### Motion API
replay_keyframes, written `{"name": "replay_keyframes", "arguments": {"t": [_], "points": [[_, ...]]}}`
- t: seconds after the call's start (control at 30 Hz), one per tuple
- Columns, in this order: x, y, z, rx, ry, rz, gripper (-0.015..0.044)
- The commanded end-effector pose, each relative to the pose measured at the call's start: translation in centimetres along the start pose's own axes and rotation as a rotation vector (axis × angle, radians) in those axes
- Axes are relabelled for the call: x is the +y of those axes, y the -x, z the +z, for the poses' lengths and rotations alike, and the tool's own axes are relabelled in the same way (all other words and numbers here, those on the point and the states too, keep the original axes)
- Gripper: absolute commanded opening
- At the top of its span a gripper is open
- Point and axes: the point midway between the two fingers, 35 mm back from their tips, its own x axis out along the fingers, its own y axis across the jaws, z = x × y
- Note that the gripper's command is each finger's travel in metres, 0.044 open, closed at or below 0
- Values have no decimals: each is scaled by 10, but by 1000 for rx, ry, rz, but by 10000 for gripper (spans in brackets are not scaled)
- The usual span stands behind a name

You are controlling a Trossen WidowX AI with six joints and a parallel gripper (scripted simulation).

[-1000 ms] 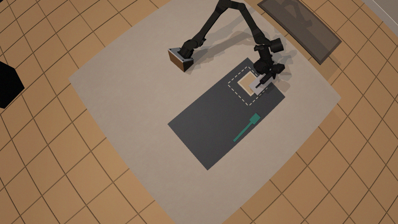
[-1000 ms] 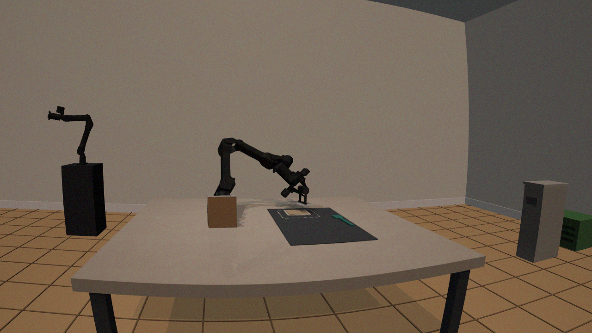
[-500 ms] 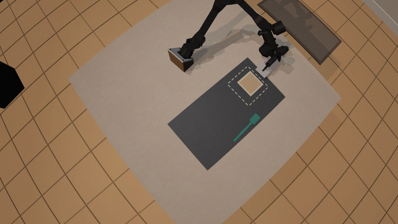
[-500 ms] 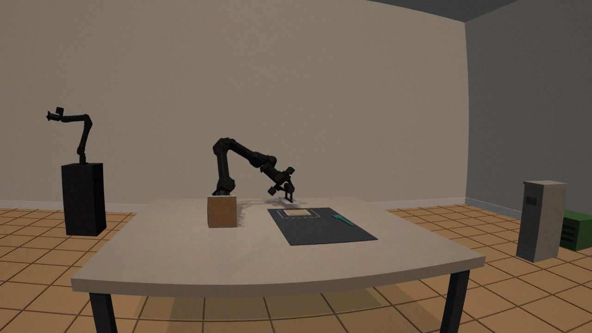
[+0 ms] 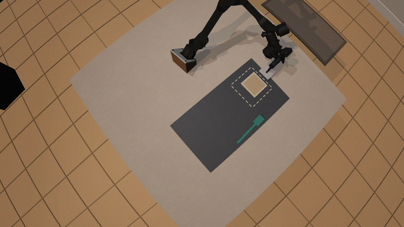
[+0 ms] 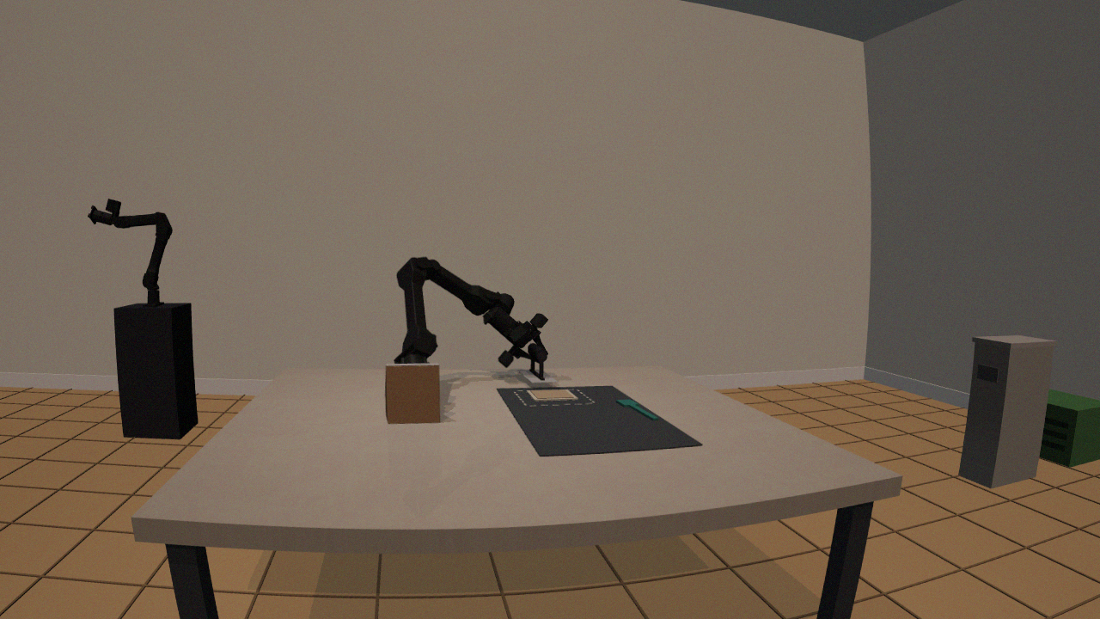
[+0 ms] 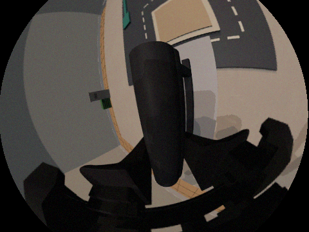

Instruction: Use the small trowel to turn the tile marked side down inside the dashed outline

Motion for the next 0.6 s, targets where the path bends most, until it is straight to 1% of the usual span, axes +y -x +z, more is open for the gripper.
{"name": "replay_keyframes", "arguments": {"t": [0.0, 0.57], "points": [[0, -3, 1, -4, -7, 14, 0], [-15, -17, 3, -4, -8, 14, 0]]}}
